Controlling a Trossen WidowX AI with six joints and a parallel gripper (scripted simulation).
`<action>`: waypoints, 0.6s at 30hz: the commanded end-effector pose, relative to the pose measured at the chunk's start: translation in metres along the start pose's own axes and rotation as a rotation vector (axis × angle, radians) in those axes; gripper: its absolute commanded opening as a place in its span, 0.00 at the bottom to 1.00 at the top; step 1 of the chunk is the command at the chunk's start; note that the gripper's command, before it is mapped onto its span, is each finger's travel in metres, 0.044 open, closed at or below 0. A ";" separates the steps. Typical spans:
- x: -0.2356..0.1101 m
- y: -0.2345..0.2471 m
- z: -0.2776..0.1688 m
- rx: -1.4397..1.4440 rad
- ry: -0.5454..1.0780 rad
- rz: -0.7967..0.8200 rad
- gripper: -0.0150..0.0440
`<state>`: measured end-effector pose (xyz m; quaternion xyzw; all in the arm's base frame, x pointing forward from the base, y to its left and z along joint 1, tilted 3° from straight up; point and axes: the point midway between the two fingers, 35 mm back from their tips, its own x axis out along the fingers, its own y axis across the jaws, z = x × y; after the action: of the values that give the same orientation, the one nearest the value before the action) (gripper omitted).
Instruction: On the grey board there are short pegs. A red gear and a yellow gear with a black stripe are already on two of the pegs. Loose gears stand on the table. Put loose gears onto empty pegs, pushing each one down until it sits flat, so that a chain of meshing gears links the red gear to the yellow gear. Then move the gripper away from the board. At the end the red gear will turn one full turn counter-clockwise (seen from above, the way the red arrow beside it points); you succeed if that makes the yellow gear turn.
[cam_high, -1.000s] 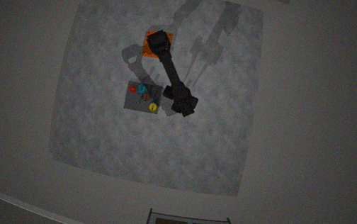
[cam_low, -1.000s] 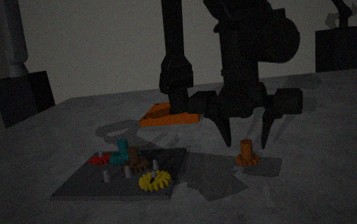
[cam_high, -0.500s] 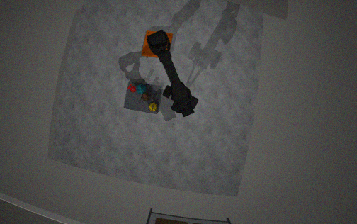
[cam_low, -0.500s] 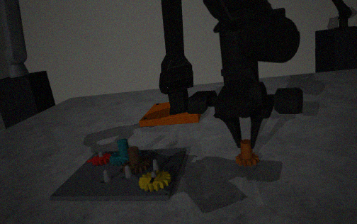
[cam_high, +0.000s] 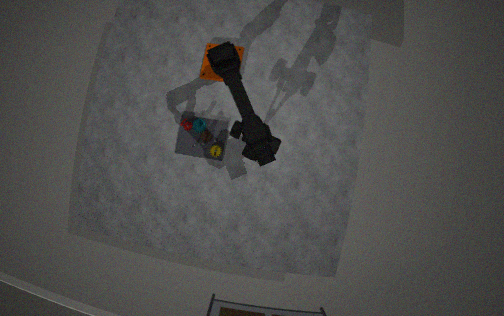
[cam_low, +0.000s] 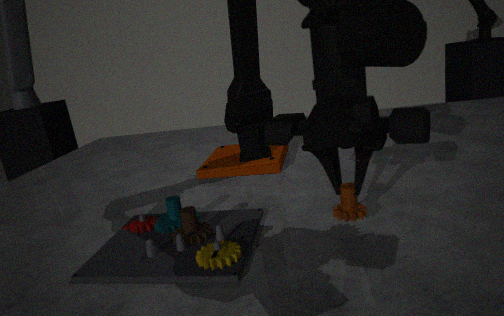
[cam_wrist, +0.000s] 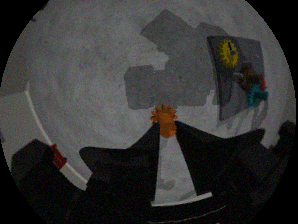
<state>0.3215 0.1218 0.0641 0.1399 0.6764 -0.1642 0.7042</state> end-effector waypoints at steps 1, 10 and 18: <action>-0.010 0.002 0.001 0.004 0.001 0.004 0.25; -0.030 0.003 0.002 0.004 0.001 0.004 0.25; -0.047 0.004 0.002 0.004 0.001 0.004 0.25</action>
<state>0.3237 0.1252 0.1031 0.1399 0.6764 -0.1642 0.7042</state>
